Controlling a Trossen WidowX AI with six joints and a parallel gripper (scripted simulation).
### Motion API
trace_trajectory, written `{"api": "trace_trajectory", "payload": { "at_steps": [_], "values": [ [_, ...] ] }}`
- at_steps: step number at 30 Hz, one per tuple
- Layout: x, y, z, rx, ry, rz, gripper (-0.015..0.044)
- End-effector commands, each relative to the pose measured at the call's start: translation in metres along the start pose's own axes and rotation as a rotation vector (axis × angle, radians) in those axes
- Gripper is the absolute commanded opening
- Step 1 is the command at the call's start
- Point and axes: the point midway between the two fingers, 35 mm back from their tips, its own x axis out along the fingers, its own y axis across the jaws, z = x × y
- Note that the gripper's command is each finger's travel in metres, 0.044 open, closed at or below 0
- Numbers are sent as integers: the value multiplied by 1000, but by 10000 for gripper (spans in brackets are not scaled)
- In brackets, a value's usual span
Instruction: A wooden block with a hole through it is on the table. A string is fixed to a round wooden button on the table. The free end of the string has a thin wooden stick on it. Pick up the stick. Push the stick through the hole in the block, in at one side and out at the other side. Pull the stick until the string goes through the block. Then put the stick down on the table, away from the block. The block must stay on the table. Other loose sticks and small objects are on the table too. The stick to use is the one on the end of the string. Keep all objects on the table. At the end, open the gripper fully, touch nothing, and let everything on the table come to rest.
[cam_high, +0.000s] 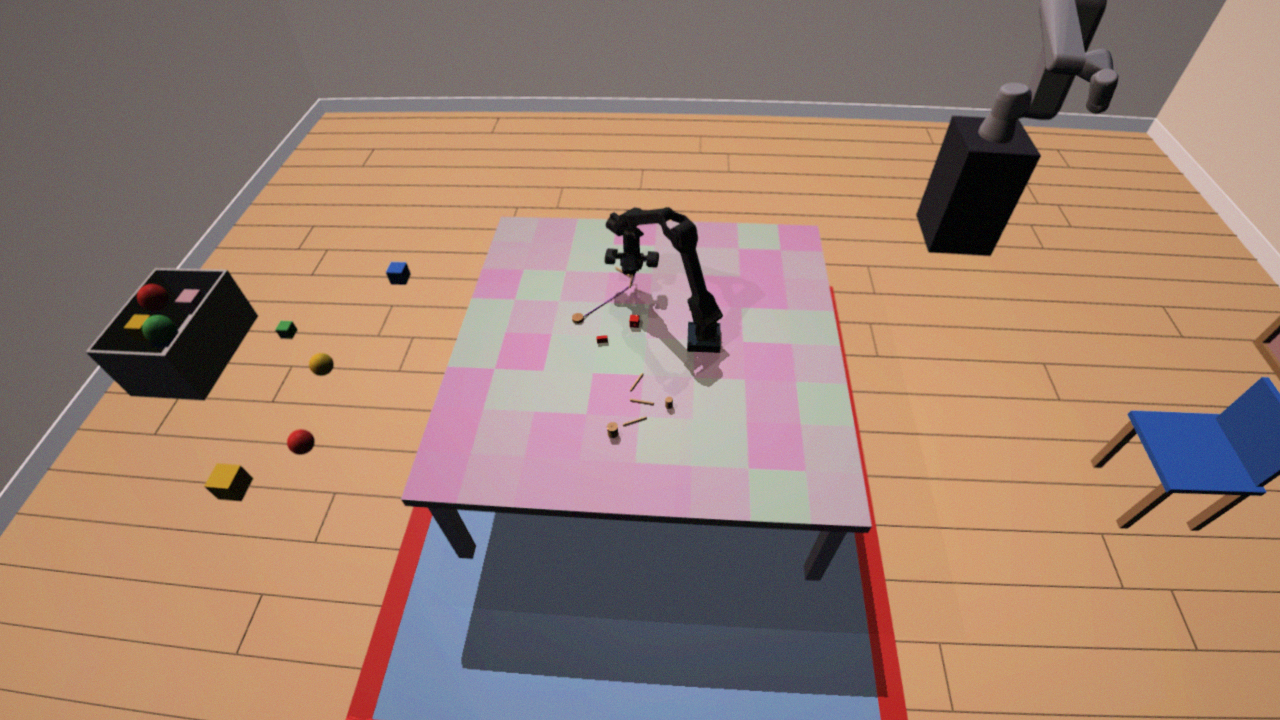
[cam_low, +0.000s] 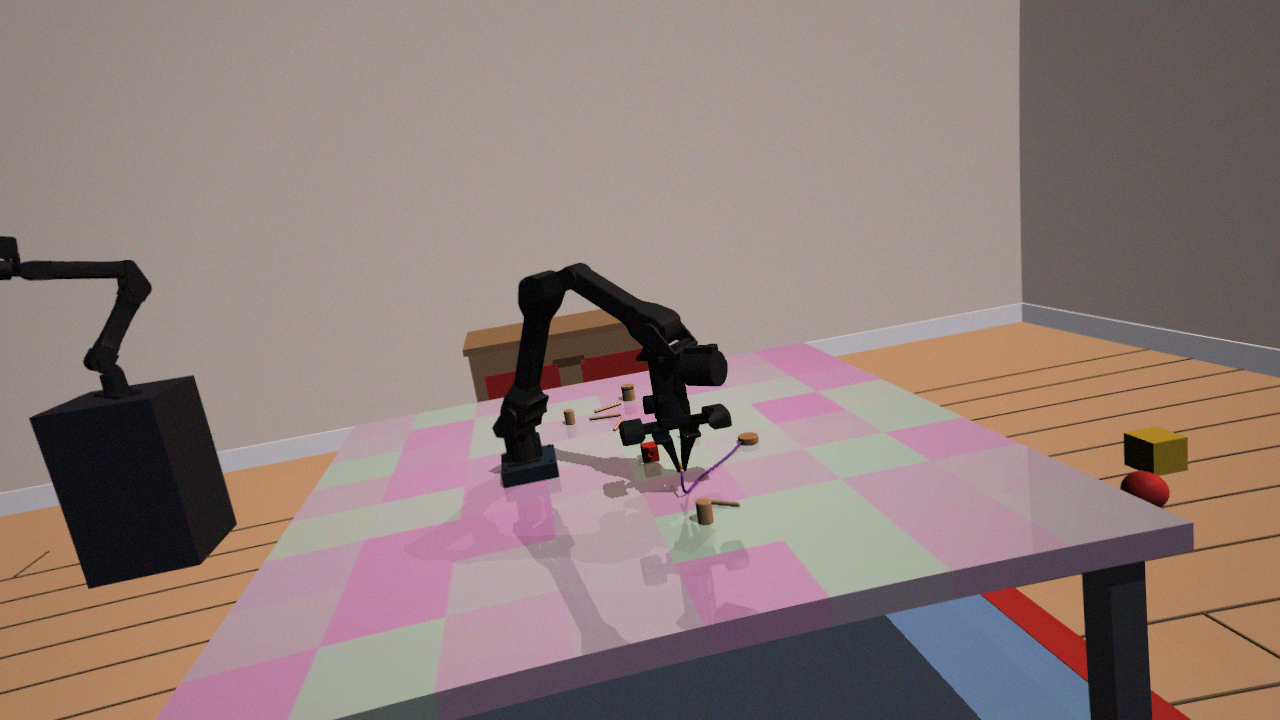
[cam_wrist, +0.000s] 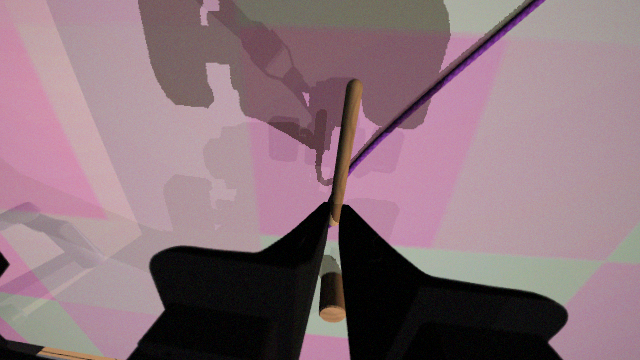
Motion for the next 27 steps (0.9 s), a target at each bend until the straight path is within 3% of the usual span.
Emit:
{"api": "trace_trajectory", "payload": {
  "at_steps": [1, 27],
  "values": [
    [5, 5, 3, -3, -1, 7, 0],
    [26, 28, 16, -3, -3, 9, 0]
  ]
}}
